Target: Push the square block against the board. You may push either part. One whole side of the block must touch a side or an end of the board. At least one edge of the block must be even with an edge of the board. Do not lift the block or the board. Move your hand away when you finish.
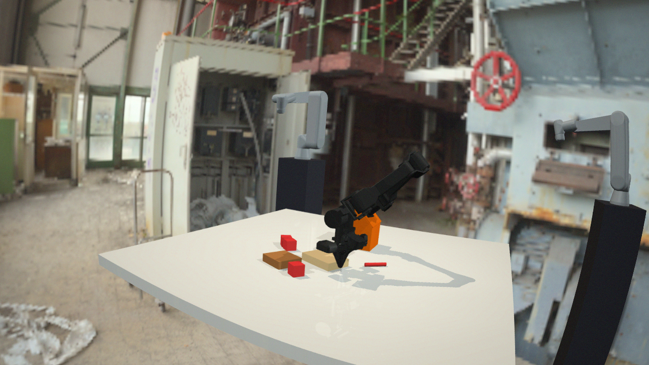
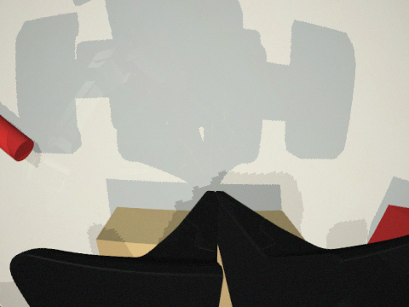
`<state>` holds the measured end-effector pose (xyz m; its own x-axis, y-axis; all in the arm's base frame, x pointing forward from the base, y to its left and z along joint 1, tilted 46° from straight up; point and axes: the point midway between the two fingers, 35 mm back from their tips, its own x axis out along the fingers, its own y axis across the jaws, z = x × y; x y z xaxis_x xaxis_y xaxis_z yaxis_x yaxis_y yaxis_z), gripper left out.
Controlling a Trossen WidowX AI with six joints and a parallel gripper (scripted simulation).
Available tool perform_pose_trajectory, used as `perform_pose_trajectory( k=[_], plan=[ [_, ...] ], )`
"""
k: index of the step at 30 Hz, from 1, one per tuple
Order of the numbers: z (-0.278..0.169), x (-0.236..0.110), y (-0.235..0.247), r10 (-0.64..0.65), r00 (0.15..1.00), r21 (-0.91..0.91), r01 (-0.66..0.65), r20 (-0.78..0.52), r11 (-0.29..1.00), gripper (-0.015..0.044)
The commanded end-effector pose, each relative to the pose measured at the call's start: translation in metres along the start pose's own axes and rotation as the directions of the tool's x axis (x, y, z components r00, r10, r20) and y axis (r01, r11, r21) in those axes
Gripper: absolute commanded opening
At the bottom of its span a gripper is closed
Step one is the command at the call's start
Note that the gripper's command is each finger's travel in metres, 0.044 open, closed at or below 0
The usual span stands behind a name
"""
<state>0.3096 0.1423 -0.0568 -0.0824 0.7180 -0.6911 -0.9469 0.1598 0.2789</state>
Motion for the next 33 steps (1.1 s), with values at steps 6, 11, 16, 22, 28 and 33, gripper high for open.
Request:
perform_pose_trajectory(
  k=[6, 11, 16, 22, 28, 33],
  plan=[
    [-0.017, 0.003, 0.003, 0.009, 1.0, 0.006, -0.009, -0.011, 1.0, 0.0],
    [-0.025, 0.003, 0.003, 0.009, 1.0, 0.006, -0.009, -0.011, 1.0, 0.0],
    [-0.032, 0.003, 0.004, 0.01, 1.0, 0.006, -0.01, -0.011, 1.0, 0.0],
    [-0.041, 0.003, 0.005, 0.01, 1.0, 0.006, -0.01, -0.011, 1.0, 0.0],
    [-0.049, 0.003, 0.006, 0.011, 1.0, 0.006, -0.011, -0.01, 1.0, 0.0],
    [-0.055, 0.003, 0.007, 0.011, 1.0, 0.006, -0.011, -0.009, 1.0, 0.0]
  ],
)
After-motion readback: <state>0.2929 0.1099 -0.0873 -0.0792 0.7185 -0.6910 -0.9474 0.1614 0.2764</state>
